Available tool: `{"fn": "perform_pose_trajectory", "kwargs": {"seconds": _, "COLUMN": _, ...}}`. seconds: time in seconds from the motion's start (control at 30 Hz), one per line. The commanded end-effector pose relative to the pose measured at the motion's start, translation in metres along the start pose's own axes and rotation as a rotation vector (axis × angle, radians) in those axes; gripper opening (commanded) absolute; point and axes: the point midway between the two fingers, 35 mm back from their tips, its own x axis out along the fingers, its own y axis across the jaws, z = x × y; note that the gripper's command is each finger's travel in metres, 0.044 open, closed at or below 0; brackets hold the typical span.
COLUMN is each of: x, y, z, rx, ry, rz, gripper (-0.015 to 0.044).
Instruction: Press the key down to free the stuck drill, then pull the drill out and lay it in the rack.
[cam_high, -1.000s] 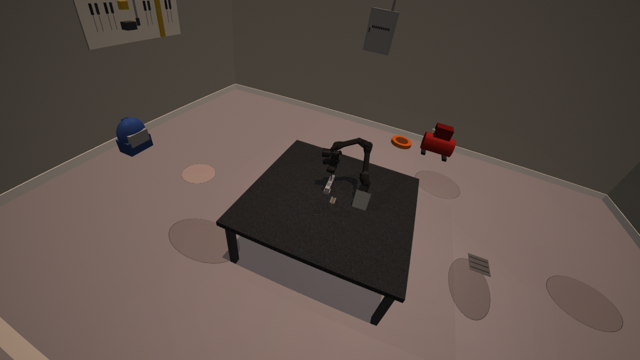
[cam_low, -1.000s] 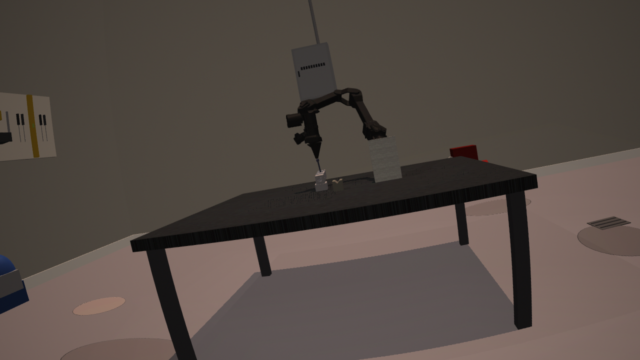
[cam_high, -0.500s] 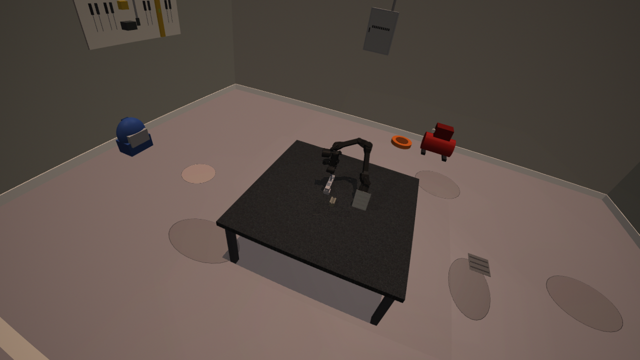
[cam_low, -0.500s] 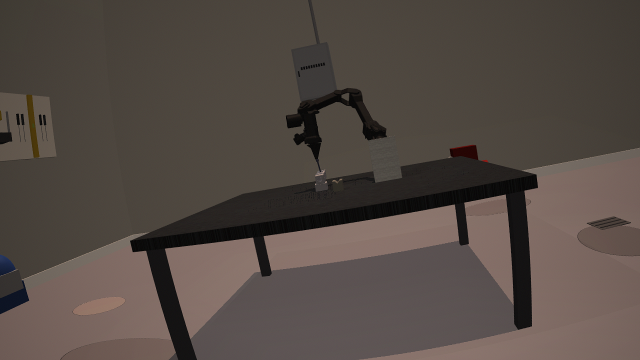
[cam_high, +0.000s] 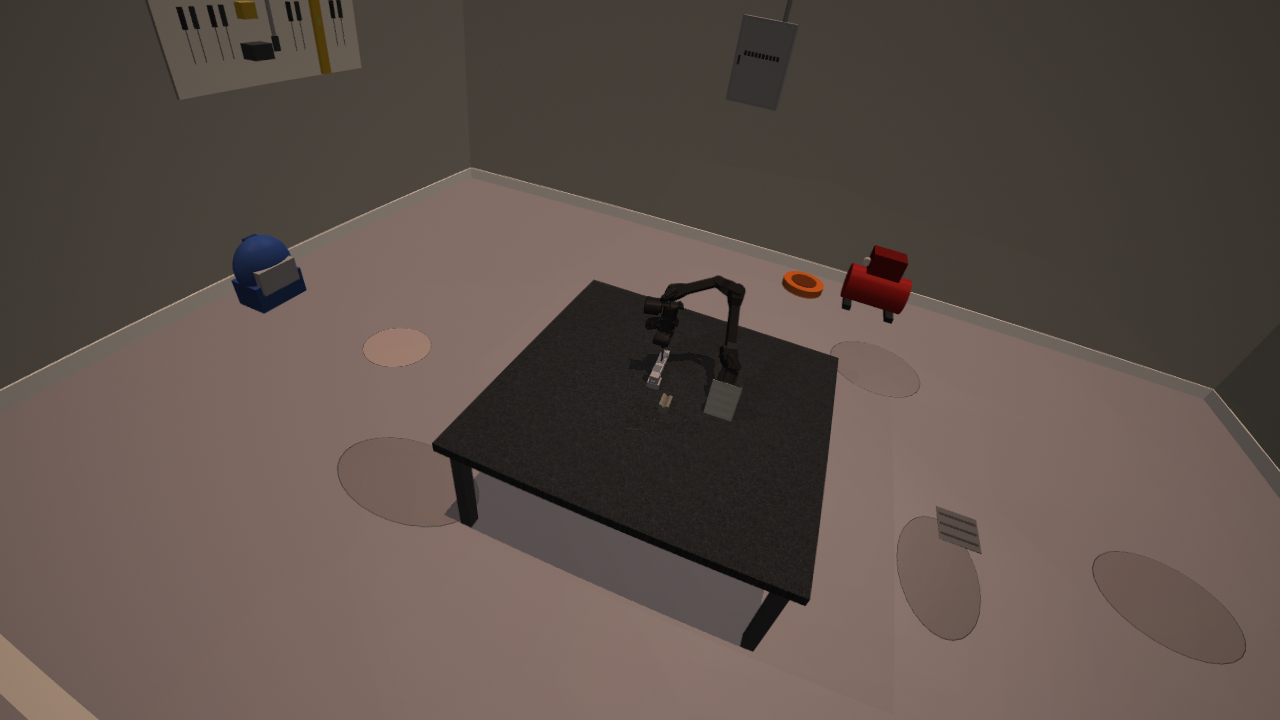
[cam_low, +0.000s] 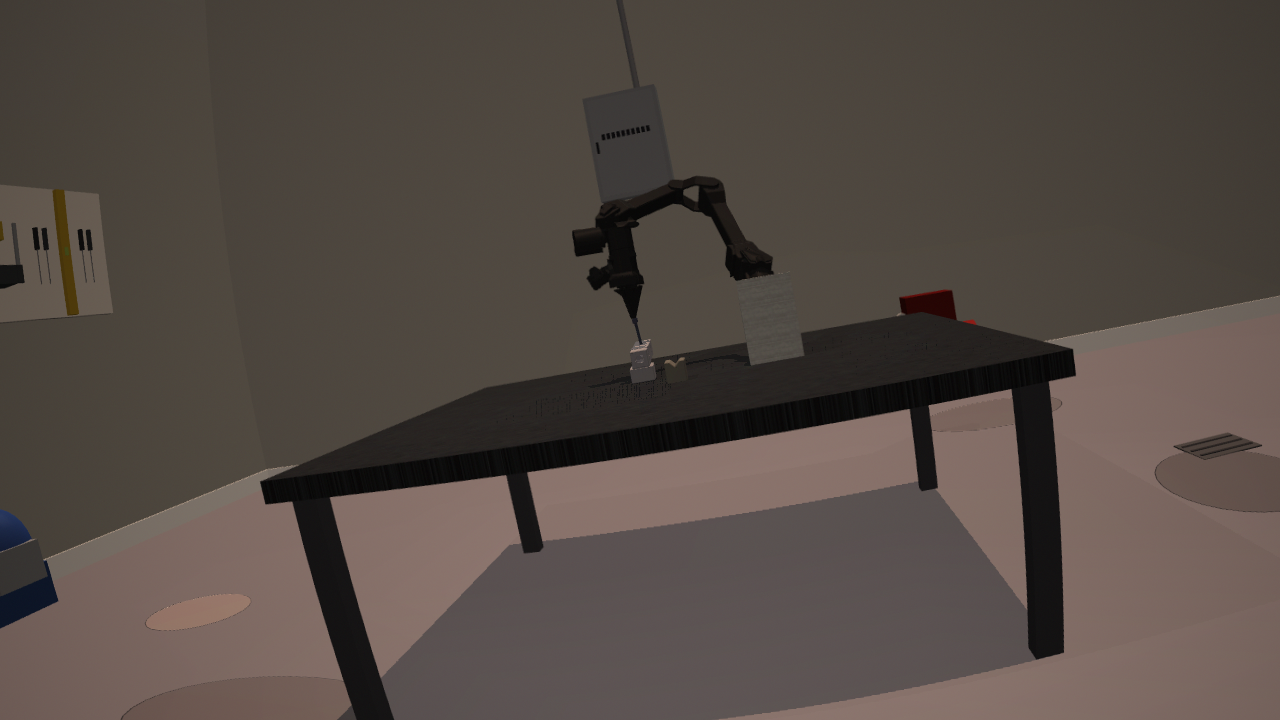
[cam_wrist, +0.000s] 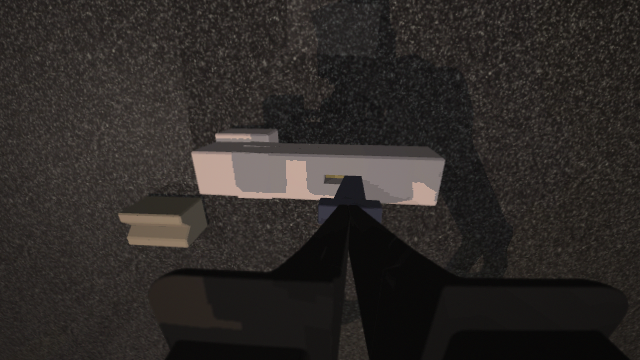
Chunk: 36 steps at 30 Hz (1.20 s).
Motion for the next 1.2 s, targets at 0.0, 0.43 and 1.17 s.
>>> {"fn": "perform_pose_trajectory", "kwargs": {"seconds": 0.0, "x": 0.002, "y": -0.003, "z": -0.003, "rx": -0.002, "ry": 0.009, "rz": -0.008, "gripper": 0.0}}
{"fn": "perform_pose_trajectory", "kwargs": {"seconds": 0.43, "x": 0.004, "y": -0.002, "z": -0.003, "rx": -0.002, "ry": 0.009, "rz": -0.008, "gripper": 0.0}}
{"fn": "perform_pose_trajectory", "kwargs": {"seconds": 1.17, "x": 0.012, "y": -0.002, "z": -0.002, "rx": -0.002, "ry": 0.009, "rz": -0.008, "gripper": 0.0}}
